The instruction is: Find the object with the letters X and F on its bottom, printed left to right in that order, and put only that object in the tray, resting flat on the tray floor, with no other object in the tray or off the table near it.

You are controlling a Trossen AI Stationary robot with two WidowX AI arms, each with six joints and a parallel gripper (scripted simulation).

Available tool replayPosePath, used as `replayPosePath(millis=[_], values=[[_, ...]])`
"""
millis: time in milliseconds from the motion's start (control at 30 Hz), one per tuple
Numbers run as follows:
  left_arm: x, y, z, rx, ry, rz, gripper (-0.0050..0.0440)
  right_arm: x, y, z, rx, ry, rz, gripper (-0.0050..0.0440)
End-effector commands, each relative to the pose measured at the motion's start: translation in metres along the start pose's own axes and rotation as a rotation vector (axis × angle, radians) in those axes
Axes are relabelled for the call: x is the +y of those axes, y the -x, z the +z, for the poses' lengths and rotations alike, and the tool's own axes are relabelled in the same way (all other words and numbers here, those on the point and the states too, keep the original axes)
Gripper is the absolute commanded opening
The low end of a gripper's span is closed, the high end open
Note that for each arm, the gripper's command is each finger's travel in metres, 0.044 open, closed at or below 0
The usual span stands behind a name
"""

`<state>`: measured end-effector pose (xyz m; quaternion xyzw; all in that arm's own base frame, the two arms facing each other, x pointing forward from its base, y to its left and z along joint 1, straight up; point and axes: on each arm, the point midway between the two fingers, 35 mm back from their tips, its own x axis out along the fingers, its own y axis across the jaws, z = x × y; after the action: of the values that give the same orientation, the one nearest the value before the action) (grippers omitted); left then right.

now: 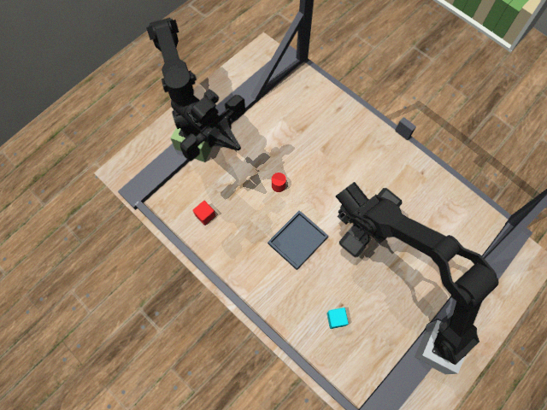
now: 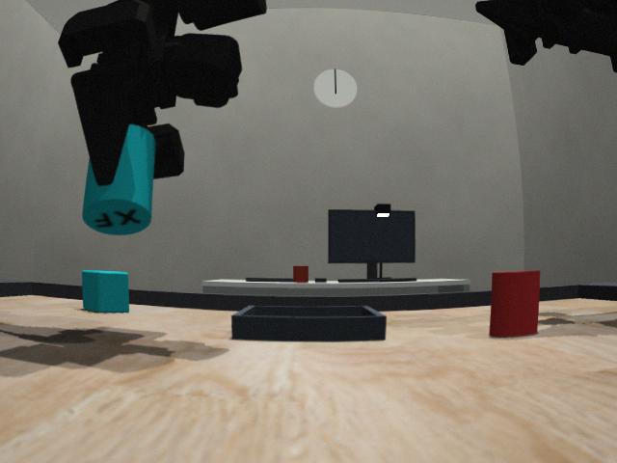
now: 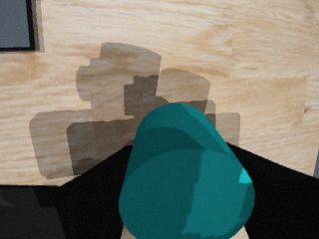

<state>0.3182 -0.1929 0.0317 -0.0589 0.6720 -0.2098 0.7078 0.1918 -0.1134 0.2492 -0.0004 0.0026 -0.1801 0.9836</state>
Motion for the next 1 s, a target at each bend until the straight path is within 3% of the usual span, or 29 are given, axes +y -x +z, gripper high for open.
replayPosePath(millis=[0, 967], values=[[-0.004, 0.015, 0.006, -0.05, -0.132, -0.042, 0.0193, 0.0, 0.001, 0.007, -0.015, 0.004, -0.001, -0.005], [0.007, 0.04, 0.018, -0.239, -0.941, -0.13, 0.0193, 0.0, 0.001, 0.007, -0.015, 0.004, -0.001, -0.005]])
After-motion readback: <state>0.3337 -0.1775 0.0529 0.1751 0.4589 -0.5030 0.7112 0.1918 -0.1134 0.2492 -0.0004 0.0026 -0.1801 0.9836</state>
